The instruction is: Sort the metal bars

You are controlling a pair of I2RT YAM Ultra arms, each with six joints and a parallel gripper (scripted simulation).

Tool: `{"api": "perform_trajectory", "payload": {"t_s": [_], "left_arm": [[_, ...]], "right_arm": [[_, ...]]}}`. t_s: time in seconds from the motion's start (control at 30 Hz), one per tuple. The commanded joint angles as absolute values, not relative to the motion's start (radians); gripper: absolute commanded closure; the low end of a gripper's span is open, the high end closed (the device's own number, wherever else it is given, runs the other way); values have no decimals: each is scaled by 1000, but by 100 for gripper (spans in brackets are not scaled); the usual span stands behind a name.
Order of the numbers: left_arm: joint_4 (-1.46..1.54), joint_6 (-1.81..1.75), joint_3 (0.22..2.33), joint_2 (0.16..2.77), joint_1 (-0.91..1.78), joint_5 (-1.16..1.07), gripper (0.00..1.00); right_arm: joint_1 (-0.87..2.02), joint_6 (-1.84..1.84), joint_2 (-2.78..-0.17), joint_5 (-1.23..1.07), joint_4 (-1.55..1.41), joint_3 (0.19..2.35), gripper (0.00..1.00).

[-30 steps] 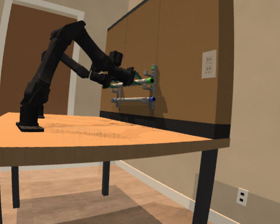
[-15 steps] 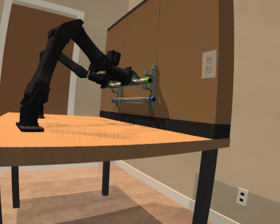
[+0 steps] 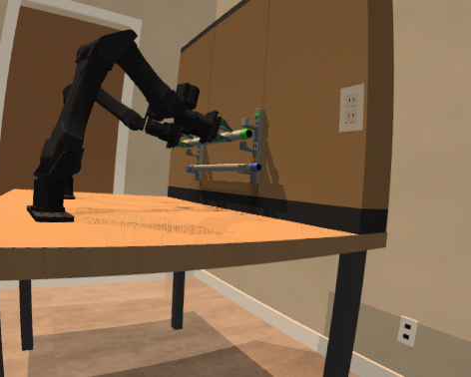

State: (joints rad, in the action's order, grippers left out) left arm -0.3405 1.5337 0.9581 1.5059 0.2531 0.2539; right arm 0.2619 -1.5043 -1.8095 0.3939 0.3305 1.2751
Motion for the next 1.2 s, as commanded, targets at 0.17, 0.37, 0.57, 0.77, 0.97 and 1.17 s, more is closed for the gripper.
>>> {"api": "perform_trajectory", "payload": {"t_s": [0.17,0.37,0.57,0.77,0.97,1.17], "left_arm": [[-448,1565,960,1415,267,284,100],[-445,1565,945,1397,272,289,100],[-424,1566,959,1389,272,289,100],[-397,1566,978,1379,273,290,100],[-378,1566,990,1372,273,291,100],[-345,1566,1010,1360,274,292,100]], "right_arm": [[273,-1563,-1719,428,445,1264,100],[278,-1563,-1703,433,447,1246,100],[279,-1565,-1695,434,428,1259,100],[279,-1565,-1686,434,403,1277,100],[280,-1565,-1679,434,385,1288,100],[280,-1565,-1668,435,358,1305,100]]}}
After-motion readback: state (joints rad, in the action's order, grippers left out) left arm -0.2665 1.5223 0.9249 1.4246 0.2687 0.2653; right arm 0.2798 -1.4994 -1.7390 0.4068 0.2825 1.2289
